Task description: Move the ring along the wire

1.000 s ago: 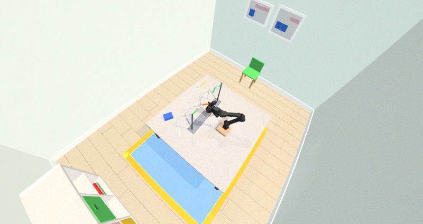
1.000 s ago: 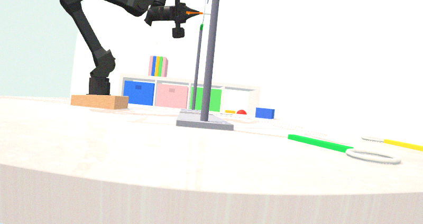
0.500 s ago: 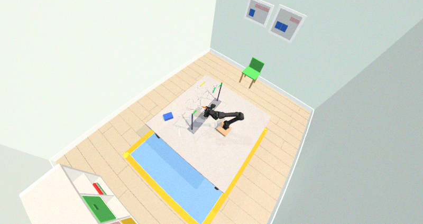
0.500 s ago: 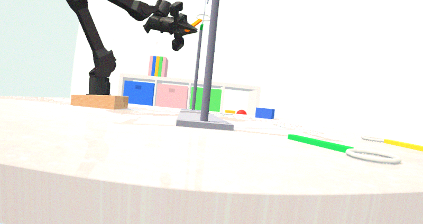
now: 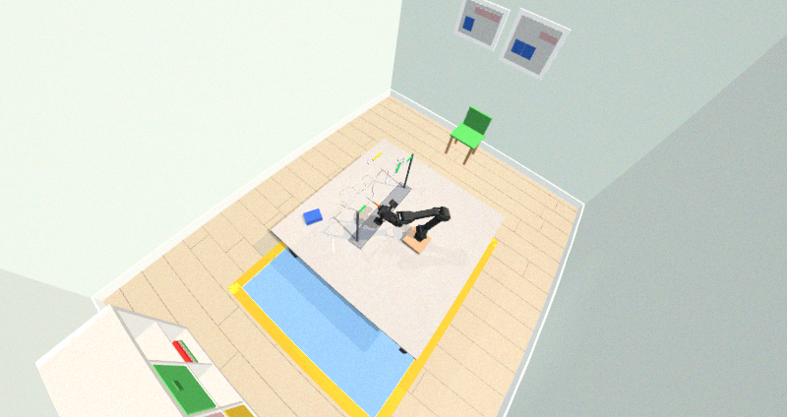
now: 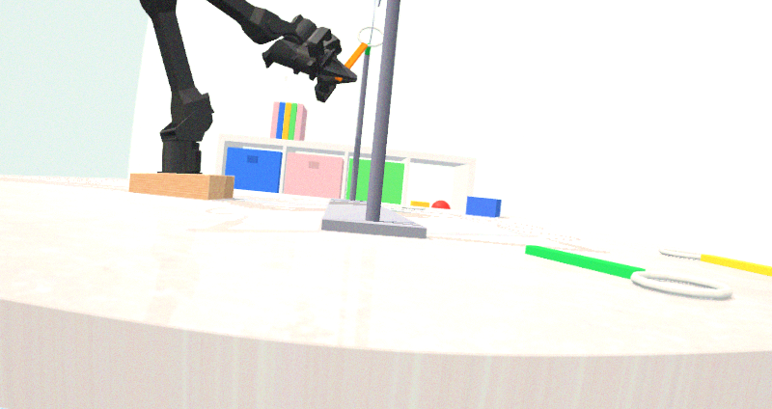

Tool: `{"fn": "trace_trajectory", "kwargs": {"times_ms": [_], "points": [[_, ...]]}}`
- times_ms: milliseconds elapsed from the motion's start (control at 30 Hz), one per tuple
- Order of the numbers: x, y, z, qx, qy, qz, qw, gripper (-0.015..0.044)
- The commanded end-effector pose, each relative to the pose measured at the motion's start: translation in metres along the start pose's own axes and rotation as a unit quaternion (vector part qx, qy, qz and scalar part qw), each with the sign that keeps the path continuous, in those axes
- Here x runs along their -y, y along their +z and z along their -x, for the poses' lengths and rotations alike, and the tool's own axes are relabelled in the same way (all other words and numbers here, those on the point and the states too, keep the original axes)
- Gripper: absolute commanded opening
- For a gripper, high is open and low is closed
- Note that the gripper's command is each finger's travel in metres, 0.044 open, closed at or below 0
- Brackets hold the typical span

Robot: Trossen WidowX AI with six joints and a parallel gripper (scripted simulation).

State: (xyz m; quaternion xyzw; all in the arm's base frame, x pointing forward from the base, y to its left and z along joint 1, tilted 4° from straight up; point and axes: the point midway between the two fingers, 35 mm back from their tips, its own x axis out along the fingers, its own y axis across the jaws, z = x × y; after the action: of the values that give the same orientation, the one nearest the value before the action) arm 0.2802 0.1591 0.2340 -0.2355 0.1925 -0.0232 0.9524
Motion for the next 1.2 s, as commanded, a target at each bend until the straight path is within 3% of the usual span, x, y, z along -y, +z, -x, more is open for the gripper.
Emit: {"fn": "trace_trajectory", "kwargs": {"times_ms": [0, 533, 1167], "points": [[-0.017, 0.002, 0.003, -0.006, 0.022, -0.049, 0.999, -0.015], [-0.062, 0.013, 0.014, -0.021, 0.074, -0.165, 0.983, -0.015], [-0.086, 0.023, 0.022, -0.024, 0.087, -0.194, 0.977, -0.015]]}}
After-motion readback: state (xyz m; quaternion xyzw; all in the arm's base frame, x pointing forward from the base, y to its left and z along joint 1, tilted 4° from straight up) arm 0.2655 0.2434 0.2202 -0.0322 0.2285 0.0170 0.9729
